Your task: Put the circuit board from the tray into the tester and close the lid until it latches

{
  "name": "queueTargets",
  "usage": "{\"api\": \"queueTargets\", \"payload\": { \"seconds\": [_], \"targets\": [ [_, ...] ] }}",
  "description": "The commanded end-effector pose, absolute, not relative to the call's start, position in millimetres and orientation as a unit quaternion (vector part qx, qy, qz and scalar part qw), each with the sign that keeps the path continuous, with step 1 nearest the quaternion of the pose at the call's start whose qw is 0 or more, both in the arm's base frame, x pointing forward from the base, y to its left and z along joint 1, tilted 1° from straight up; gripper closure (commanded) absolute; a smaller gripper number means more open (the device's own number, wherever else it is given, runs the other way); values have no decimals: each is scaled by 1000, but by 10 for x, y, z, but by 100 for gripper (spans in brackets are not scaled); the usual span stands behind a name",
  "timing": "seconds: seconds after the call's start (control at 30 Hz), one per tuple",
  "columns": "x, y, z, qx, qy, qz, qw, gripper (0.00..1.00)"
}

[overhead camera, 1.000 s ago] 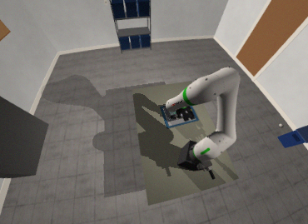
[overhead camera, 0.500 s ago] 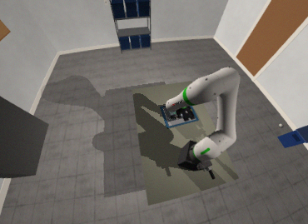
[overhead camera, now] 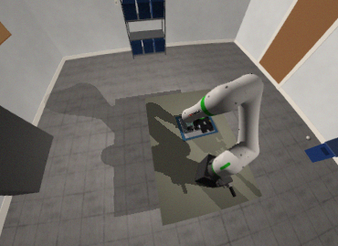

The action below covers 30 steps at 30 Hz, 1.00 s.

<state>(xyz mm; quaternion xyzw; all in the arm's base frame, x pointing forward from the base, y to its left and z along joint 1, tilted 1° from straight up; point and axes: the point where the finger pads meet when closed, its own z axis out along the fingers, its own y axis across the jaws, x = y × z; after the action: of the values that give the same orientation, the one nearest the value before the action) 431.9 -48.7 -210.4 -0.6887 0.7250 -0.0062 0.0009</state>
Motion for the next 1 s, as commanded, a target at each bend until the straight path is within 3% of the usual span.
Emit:
{"api": "queueTargets", "payload": {
  "seconds": [0.0, 0.97],
  "targets": [
    [4320, -488, -2104, -689, 725, -6, 1, 100],
    [4320, -488, -2134, -689, 725, -6, 1, 100]
  ]
}}
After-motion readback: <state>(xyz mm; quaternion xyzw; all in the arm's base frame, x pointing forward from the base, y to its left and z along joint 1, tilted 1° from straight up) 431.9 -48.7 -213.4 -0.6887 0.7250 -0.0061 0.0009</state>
